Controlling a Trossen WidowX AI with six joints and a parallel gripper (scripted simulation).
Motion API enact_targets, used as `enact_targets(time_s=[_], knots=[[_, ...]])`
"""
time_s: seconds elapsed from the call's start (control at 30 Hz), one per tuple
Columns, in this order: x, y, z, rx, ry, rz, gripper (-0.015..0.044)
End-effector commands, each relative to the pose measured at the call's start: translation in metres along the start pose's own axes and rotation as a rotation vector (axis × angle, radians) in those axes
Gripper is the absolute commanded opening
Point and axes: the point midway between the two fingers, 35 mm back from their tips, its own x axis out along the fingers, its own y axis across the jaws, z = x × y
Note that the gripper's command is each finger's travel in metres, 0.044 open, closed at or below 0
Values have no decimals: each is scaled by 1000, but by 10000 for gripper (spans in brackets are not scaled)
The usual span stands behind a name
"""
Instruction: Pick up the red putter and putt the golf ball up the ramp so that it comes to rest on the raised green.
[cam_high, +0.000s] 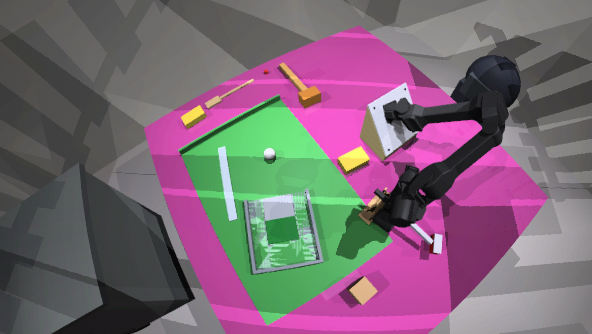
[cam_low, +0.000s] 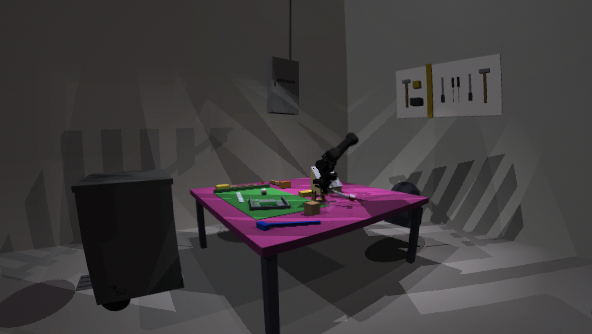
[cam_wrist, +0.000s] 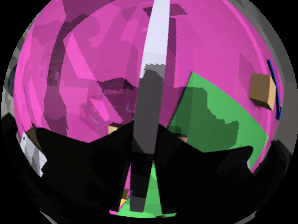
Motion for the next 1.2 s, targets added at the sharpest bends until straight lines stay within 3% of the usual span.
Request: enact_targets(time_s=[0.0,0.2,0.47,1.17], knots=[[-27,0,7,-12,-11,-8,0],[-55,5,13,-9,-20,-12,0],[-50,-2,1,20,20,-20,0],[-93,-66,-131,352,482,-177,0]])
